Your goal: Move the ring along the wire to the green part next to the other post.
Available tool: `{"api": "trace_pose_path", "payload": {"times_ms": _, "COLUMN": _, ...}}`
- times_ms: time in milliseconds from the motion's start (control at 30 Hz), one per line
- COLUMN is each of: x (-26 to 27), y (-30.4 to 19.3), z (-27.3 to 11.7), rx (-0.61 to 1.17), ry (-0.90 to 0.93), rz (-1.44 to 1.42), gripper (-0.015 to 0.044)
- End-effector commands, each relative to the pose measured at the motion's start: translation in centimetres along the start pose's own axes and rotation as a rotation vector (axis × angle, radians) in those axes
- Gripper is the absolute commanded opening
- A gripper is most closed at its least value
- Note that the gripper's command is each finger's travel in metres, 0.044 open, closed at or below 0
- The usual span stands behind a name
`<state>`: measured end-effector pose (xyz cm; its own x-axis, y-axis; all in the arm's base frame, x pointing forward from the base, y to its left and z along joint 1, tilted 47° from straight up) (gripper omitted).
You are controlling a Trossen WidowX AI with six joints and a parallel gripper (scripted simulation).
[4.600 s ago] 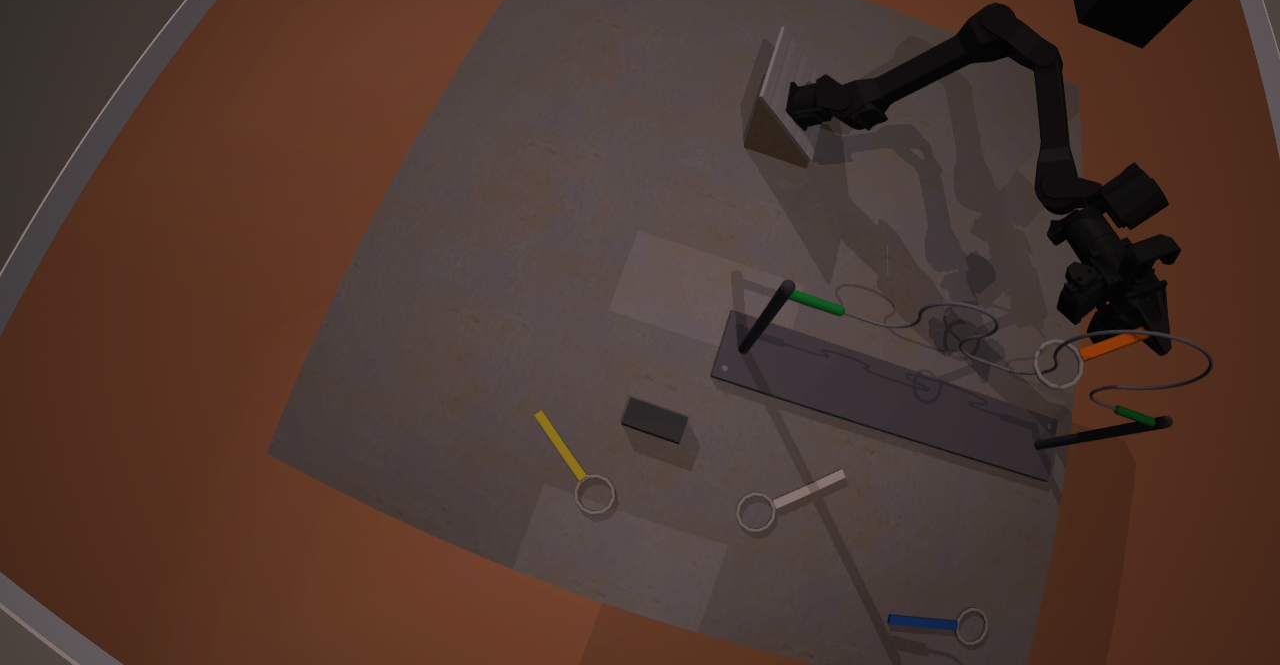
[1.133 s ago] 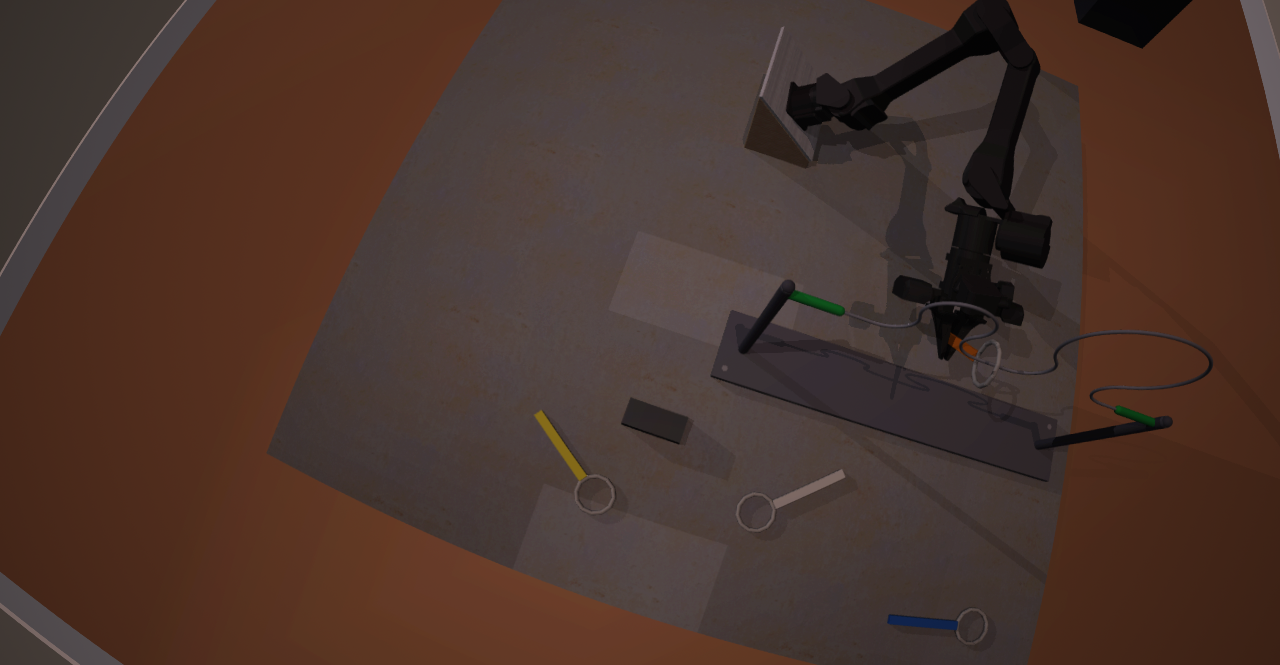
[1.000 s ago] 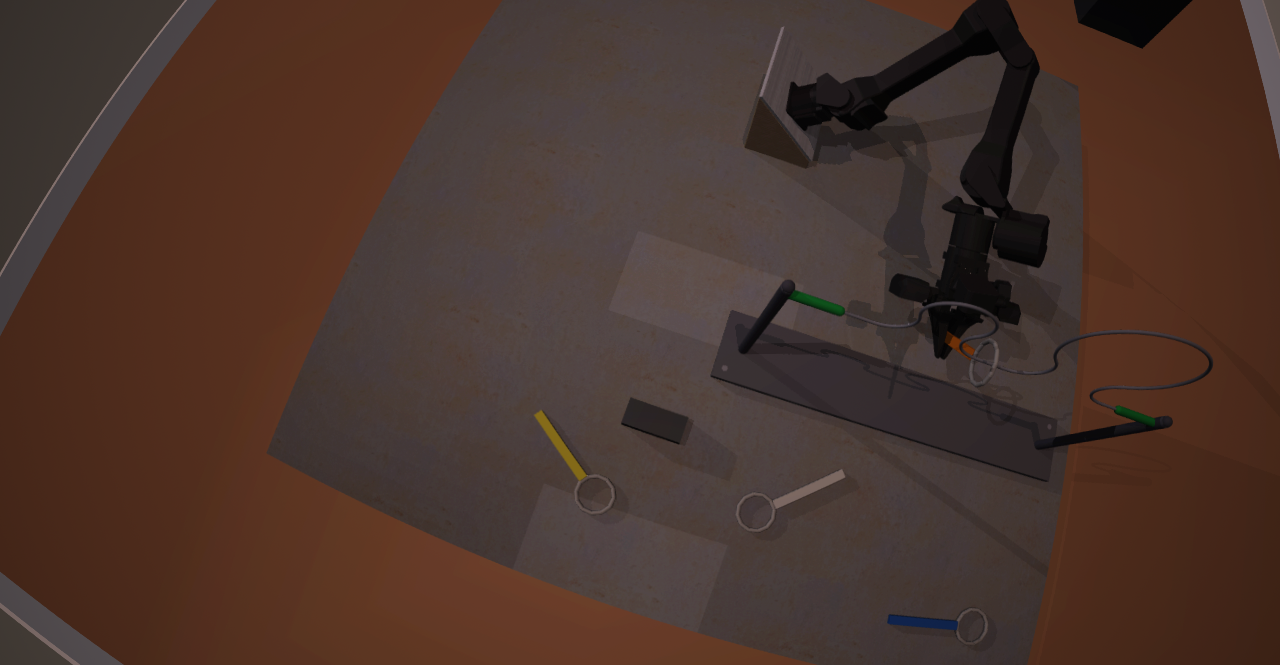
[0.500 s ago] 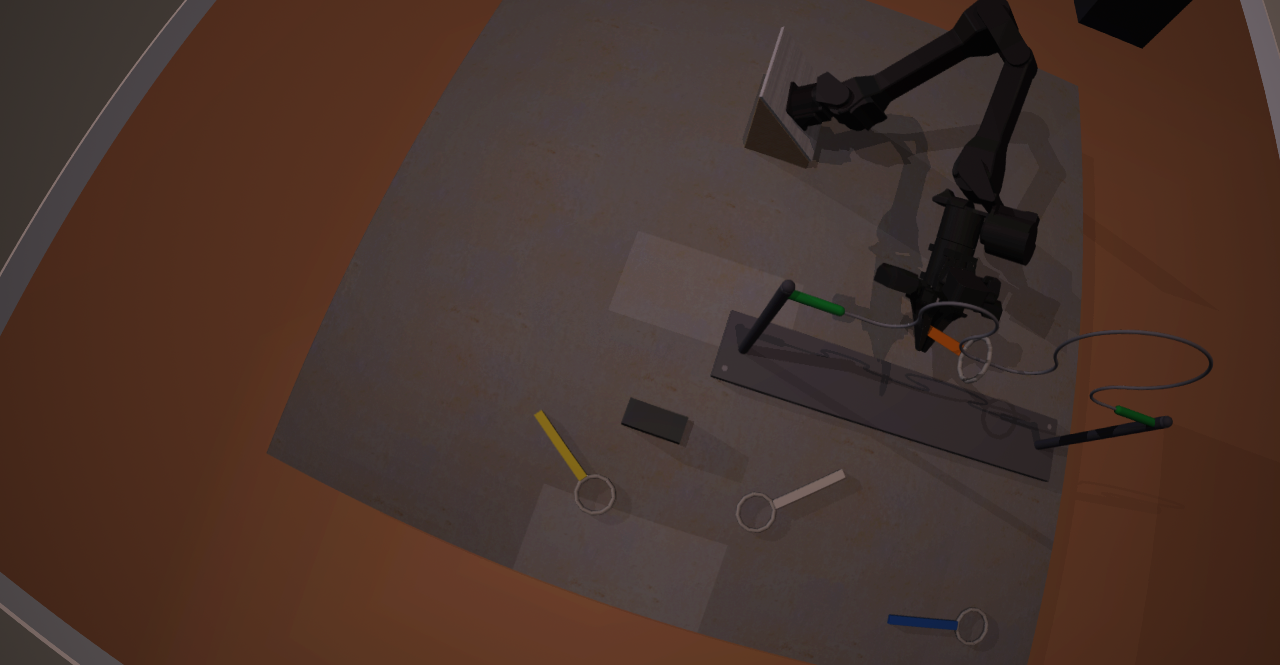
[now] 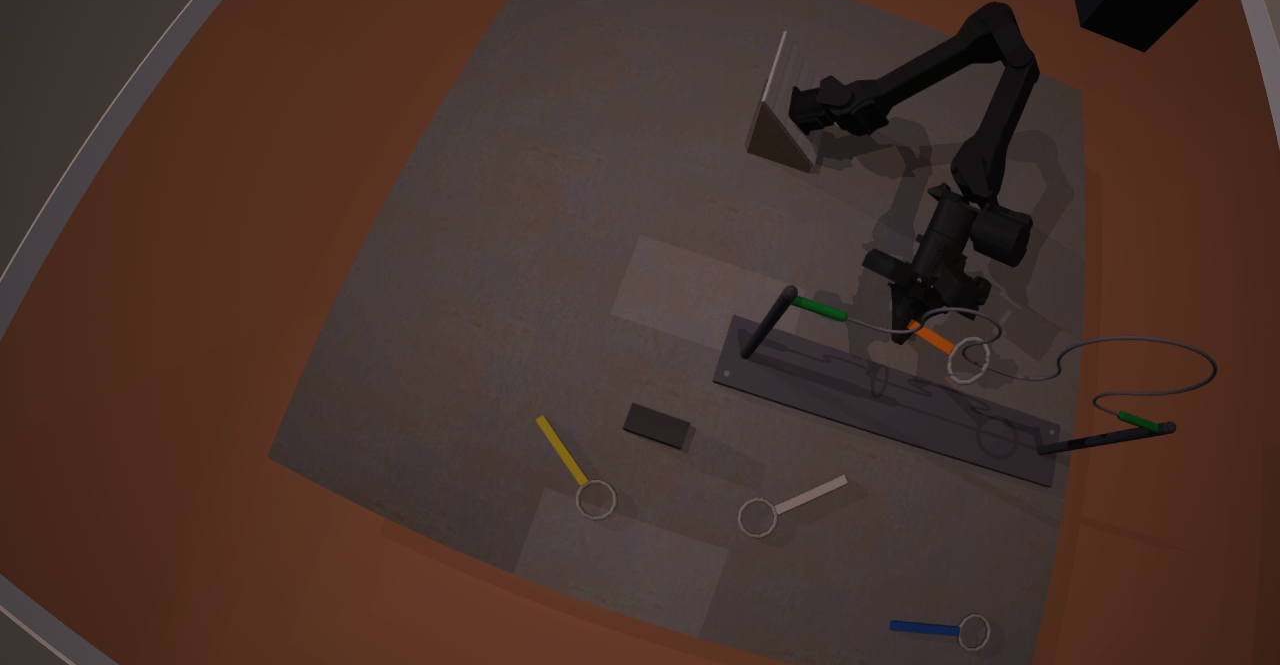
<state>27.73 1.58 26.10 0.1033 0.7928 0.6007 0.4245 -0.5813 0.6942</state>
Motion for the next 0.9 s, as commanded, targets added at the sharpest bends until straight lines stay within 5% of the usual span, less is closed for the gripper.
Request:
{"api": "trace_pose_path", "payload": {"times_ms": 0, "x": -0.9, "y": 0.4, "z": -0.3, "rx": -0.007, "ry": -0.050, "rz": -0.076, "gripper": -0.0150}}
{"api": "trace_pose_path", "payload": {"times_ms": 867, "x": -5.6, "y": 4.7, "z": -2.7, "rx": -0.021, "ry": -0.378, "rz": -0.635, "gripper": -0.0150}}
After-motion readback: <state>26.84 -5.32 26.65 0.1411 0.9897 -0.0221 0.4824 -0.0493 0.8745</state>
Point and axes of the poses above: the point midway between the two fingers, 35 mm back from their tips, its own z axis out along the fingers, its own x axis across the jaws, y = z × x, the point moved 9 cm from there along -z, back along the fingers, and after that the axes turned 15 degrees about z, right-handed, at the moved point
